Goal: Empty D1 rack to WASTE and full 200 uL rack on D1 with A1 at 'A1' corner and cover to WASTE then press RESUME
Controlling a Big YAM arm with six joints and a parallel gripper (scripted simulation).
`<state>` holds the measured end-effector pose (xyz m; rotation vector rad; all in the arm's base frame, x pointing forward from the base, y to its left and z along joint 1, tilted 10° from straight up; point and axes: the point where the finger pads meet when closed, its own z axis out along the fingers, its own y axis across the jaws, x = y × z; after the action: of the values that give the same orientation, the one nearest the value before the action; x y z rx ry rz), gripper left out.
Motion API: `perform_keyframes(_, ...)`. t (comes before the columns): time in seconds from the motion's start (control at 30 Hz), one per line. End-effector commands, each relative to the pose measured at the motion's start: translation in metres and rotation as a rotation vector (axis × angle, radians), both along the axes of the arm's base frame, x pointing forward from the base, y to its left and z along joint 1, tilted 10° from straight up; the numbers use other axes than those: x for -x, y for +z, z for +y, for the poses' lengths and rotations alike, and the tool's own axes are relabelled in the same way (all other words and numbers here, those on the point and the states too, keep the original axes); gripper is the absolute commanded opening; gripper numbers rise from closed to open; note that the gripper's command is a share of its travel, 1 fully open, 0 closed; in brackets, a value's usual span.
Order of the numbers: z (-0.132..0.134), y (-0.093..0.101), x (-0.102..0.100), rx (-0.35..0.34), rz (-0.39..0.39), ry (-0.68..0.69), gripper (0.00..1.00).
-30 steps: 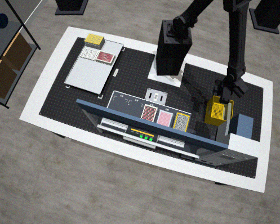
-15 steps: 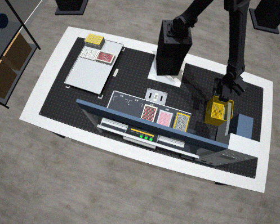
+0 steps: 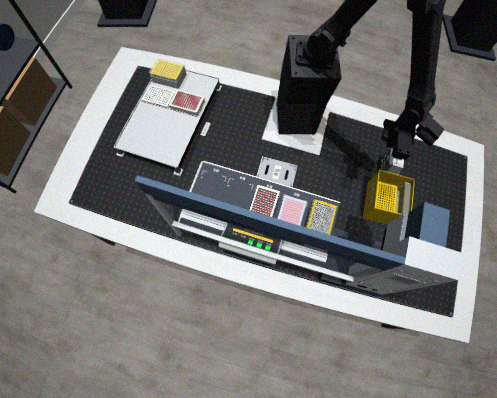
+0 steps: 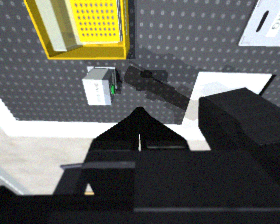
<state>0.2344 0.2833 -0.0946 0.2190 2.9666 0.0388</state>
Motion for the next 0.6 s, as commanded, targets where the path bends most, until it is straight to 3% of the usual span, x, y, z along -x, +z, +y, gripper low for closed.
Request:
perform_keyframes(0.0,0.011,0.006,0.007,-0.036,-0.027,-0.034,0.0)
perform_keyframes(0.4,0.015,-0.015,0.069,-0.008,-0.01,-0.033,0.0)
perform_keyframes(0.57,0.023,-0.016,0.059,-0.027,-0.018,-0.058,0.0)
